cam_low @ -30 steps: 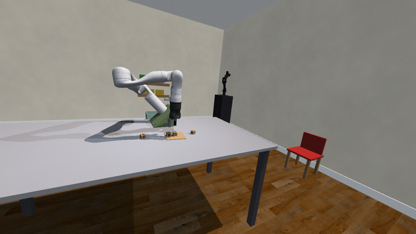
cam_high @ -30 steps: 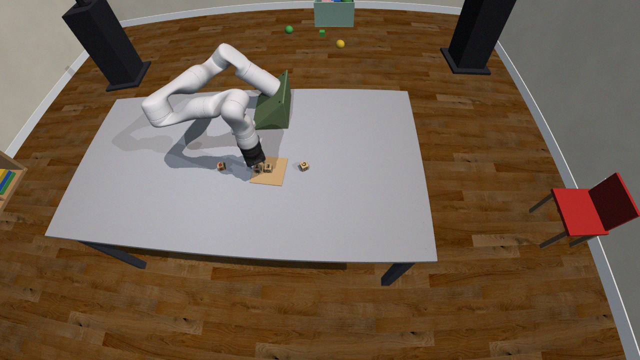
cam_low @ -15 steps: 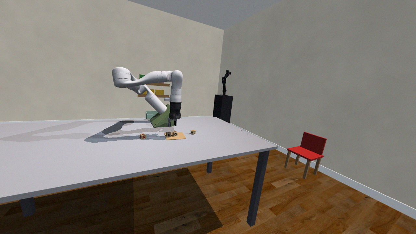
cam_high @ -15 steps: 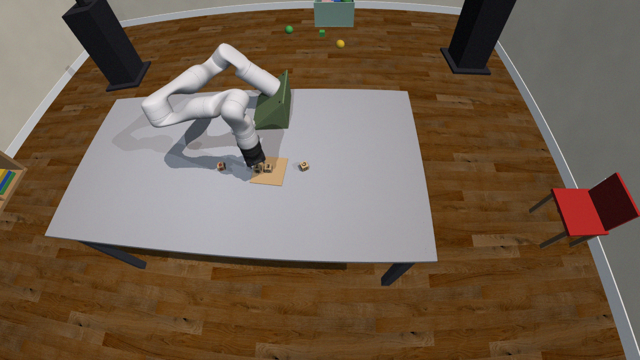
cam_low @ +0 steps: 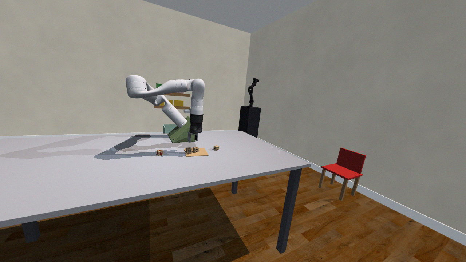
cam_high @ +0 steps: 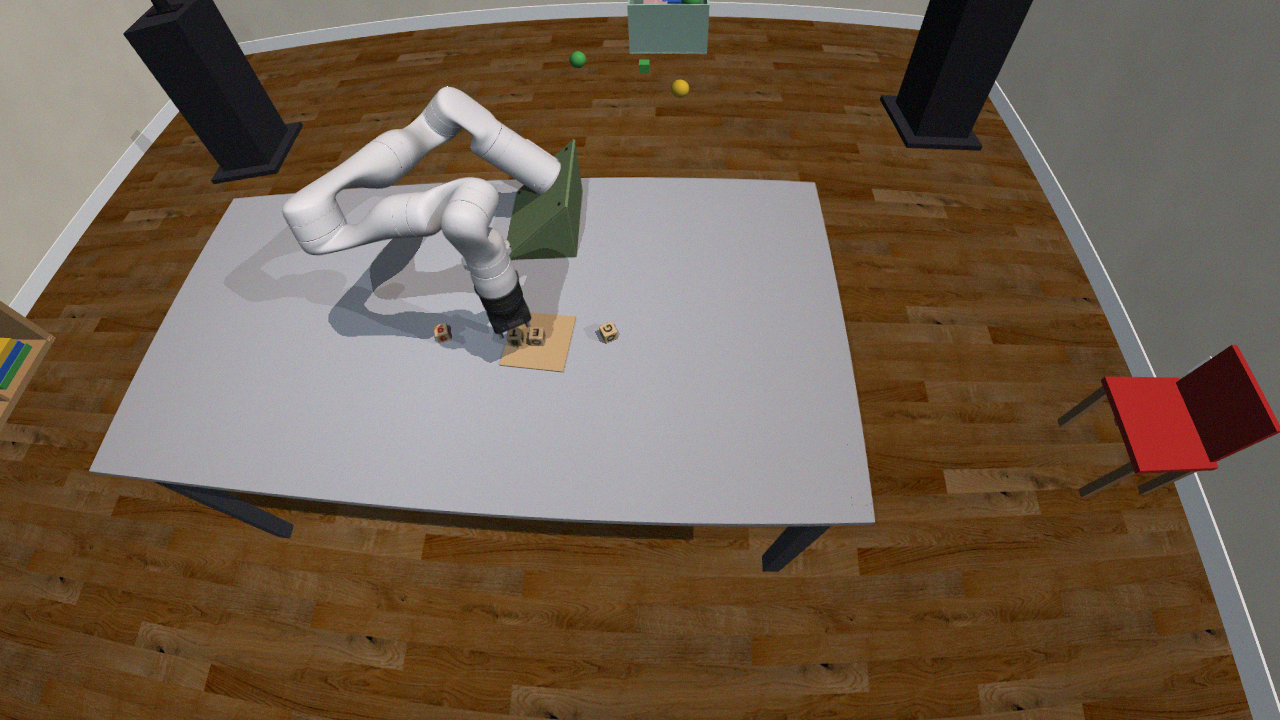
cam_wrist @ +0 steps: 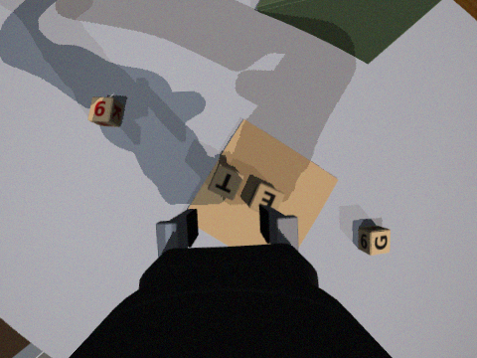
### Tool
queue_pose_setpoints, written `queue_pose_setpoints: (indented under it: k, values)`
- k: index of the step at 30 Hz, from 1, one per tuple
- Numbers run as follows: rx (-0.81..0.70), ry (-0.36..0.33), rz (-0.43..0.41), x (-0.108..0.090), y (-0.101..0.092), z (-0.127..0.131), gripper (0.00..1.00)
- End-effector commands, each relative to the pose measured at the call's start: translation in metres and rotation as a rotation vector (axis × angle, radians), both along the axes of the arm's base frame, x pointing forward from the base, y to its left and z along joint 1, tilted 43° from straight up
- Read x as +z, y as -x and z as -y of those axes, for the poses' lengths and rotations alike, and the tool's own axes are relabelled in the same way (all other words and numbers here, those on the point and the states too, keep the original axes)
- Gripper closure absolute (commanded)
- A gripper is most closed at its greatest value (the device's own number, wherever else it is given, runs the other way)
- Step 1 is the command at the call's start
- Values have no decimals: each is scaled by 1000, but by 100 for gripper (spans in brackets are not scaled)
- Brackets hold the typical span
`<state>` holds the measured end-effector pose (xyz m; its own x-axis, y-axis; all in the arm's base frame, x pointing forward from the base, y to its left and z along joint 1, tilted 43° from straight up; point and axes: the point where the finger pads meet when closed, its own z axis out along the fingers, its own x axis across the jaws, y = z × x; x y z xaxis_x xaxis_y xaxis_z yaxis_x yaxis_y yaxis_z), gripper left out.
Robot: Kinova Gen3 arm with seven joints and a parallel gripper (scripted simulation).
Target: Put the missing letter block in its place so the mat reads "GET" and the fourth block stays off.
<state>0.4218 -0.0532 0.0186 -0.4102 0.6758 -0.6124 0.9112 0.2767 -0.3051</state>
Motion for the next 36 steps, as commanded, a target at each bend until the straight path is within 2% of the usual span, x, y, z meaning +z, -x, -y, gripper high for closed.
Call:
queue_pose_setpoints:
  k: [1,9,12,14,18,23,26,36]
  values:
    - [1,-1,1,1,0,-1,0]
    - [1,-1,1,1,0,0,0]
    - [1,-6,1,13,-1,12,0]
    - [1,-6,1,13,-1,12,0]
    - [0,-16,3,58,2,62,0]
    - [1,-11,3,98,14,107,0]
    - [2,-5,2,114,22,125,0]
    - [2,-4,2,116,23,127,0]
